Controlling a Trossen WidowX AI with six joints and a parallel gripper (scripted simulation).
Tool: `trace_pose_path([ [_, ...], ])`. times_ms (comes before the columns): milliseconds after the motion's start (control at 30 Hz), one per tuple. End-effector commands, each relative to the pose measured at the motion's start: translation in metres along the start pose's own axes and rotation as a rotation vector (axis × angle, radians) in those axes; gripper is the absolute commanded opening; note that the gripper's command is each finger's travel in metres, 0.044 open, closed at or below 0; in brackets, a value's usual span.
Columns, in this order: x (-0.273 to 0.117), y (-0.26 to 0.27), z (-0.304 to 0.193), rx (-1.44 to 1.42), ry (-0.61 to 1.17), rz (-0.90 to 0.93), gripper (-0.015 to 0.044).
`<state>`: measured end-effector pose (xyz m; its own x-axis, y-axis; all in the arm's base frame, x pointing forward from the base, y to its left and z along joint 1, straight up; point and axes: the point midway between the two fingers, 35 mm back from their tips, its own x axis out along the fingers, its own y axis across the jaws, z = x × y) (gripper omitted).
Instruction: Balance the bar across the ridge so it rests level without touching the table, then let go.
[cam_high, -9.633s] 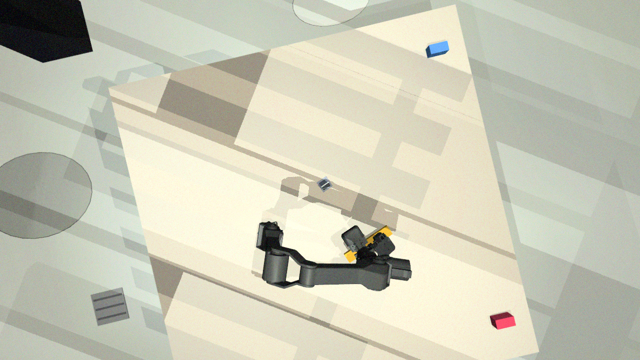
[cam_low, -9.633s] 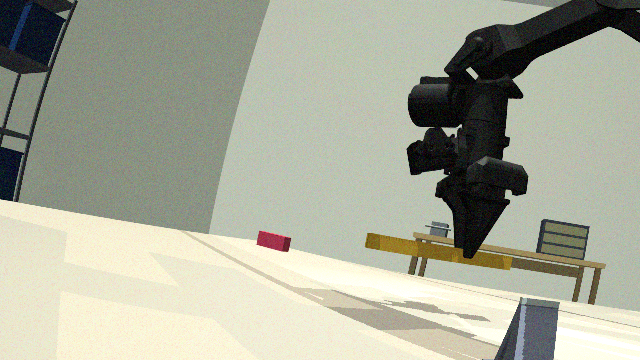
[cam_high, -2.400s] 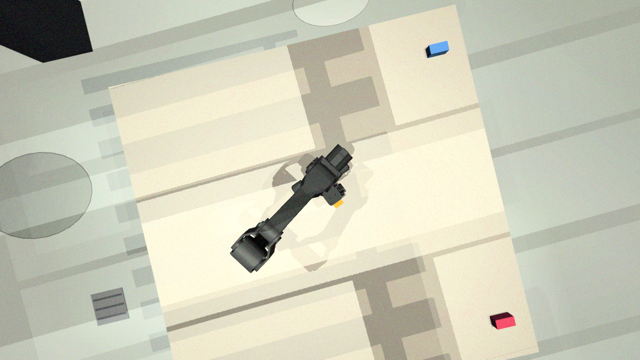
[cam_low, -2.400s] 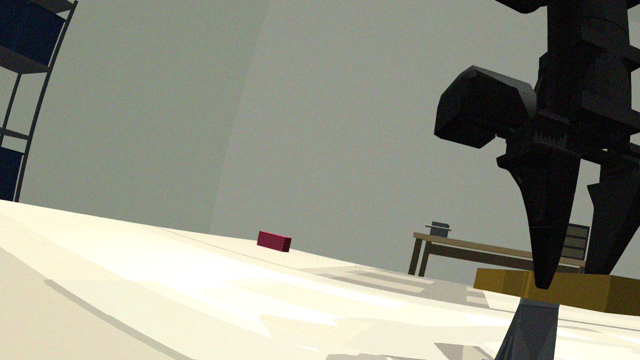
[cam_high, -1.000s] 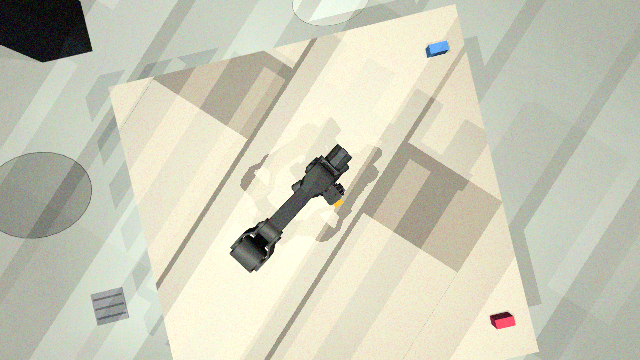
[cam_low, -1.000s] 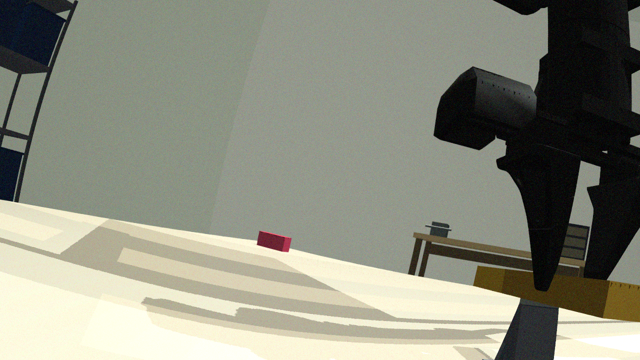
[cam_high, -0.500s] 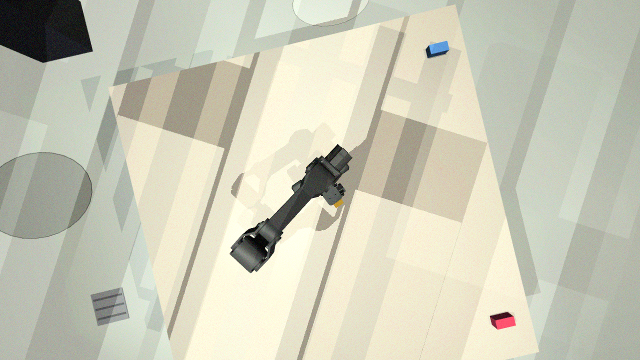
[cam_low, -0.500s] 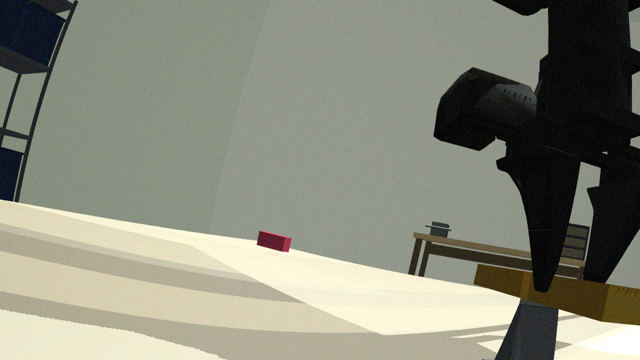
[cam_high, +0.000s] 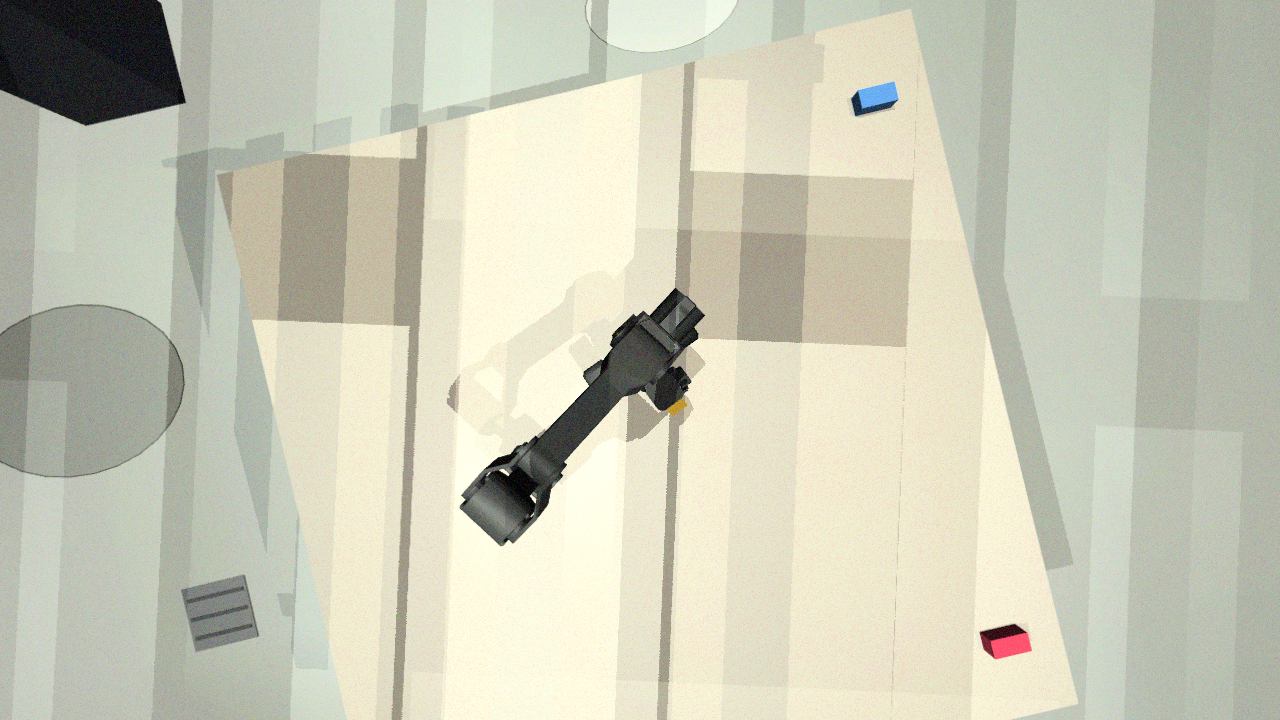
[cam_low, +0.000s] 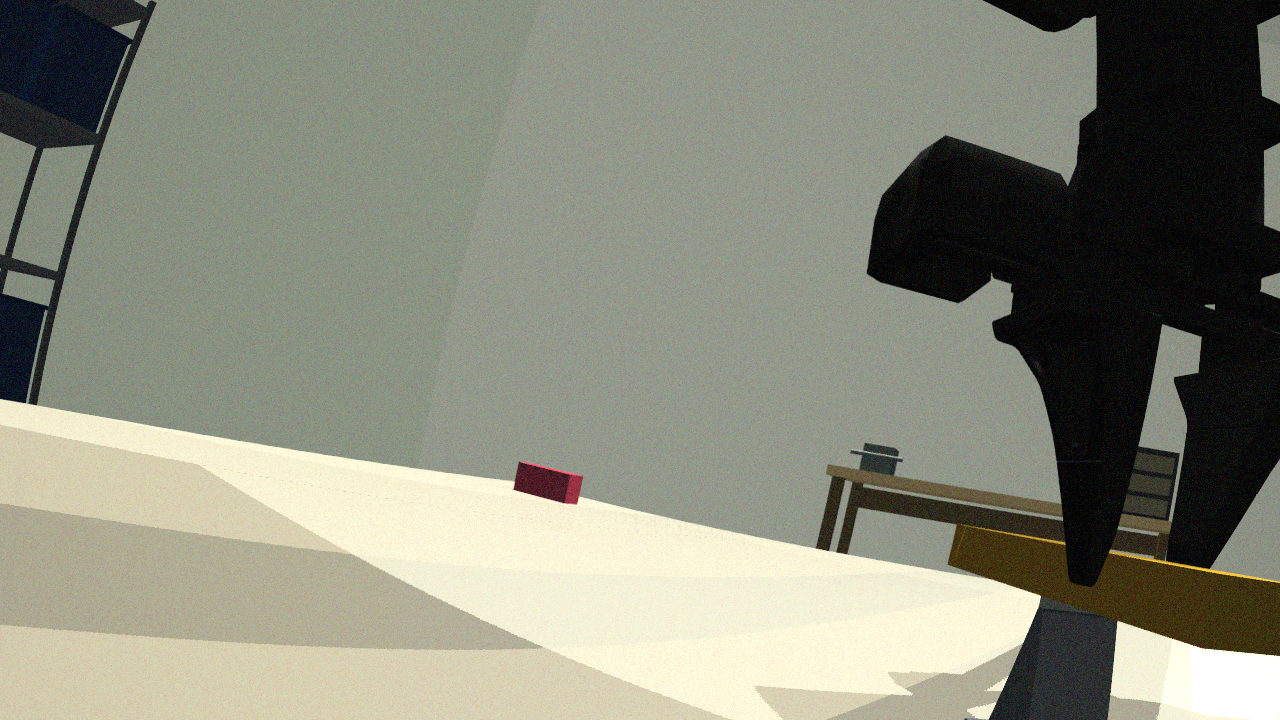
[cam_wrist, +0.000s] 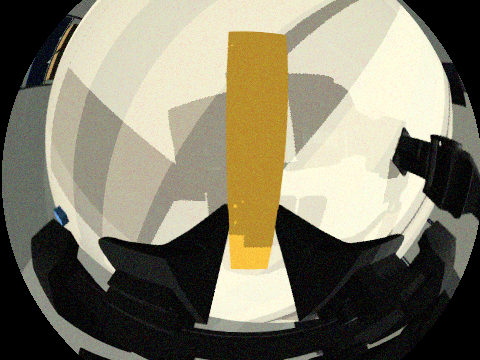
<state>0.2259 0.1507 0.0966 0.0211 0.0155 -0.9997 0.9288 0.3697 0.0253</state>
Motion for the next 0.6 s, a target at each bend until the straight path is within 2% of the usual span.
trace_pose_path([
  [0, 0.0003, -0.0006, 0.0003, 0.003, -0.002, -0.004, 0.0],
  [567, 0.0, 0.0, 0.0, 0.0, 0.0, 0.0, 0.0],
])
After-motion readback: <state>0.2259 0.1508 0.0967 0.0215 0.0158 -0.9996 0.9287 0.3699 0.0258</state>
